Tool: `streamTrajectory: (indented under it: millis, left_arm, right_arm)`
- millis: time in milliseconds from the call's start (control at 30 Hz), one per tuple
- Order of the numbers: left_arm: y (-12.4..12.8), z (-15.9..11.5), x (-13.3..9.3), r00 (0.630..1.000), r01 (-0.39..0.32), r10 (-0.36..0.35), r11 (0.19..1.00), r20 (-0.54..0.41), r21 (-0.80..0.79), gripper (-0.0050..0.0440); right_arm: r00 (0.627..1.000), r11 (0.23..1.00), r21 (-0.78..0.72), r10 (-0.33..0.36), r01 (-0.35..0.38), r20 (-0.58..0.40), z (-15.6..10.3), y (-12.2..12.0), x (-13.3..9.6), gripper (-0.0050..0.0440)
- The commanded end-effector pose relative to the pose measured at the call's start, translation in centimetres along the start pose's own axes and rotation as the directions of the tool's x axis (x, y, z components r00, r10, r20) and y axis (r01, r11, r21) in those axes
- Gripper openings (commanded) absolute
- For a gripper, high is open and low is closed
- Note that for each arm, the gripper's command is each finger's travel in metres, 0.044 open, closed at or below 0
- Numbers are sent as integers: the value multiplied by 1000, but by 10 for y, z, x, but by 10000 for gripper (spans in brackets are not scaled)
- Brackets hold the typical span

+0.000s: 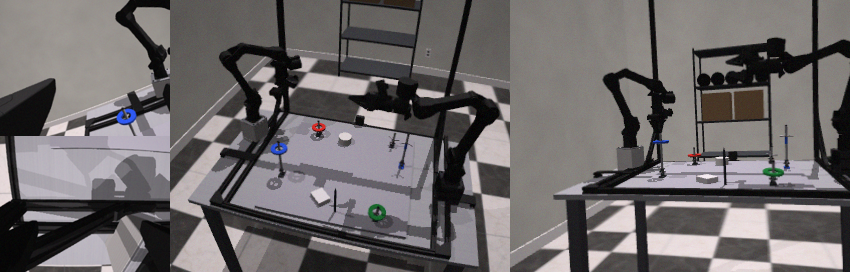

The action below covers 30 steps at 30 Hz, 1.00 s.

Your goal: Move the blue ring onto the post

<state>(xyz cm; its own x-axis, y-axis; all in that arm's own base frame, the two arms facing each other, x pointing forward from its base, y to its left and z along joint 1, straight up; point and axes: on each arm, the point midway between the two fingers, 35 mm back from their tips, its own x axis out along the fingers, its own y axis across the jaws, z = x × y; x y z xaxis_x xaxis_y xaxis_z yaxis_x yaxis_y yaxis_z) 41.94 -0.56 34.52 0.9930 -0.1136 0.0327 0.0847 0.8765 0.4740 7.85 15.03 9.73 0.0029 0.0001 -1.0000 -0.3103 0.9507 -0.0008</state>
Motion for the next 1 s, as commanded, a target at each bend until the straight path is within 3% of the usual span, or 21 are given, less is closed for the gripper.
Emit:
streamTrajectory:
  millis: [0, 200, 267, 600, 700, 967]
  left_arm:
    - [3, -7, 40, 999, 34, -37, 986, 15, 165, 400]
    - [1, -38, 111, 993, 76, -107, 884, 41, 462, 400]
    - [1, -38, 111, 993, 76, -107, 884, 41, 462, 400]
    - [-20, -135, 206, 972, 49, -221, 538, 85, 842, 400]
    - [-25, -153, 216, 967, 33, -238, 473, 91, 880, 400]
    - [-25, -153, 216, 967, 33, -238, 473, 91, 880, 400]
  right_arm:
    - [1000, 1000, 4, 1, -1, -3, -1, 0, 0, 400]
    - [1000, 1000, 4, 1, -1, -3, -1, 0, 0, 400]
    - [1000, 1000, 4, 1, -1, -3, -1, 0, 0, 400]
    - [1000, 1000, 4, 1, -1, -3, -1, 0, 0, 400]
    - [1000, 1000, 4, 1, -1, -3, -1, 0, 0, 400]
    - [1000, 1000, 4, 1, -1, -3, -1, 0, 0, 400]
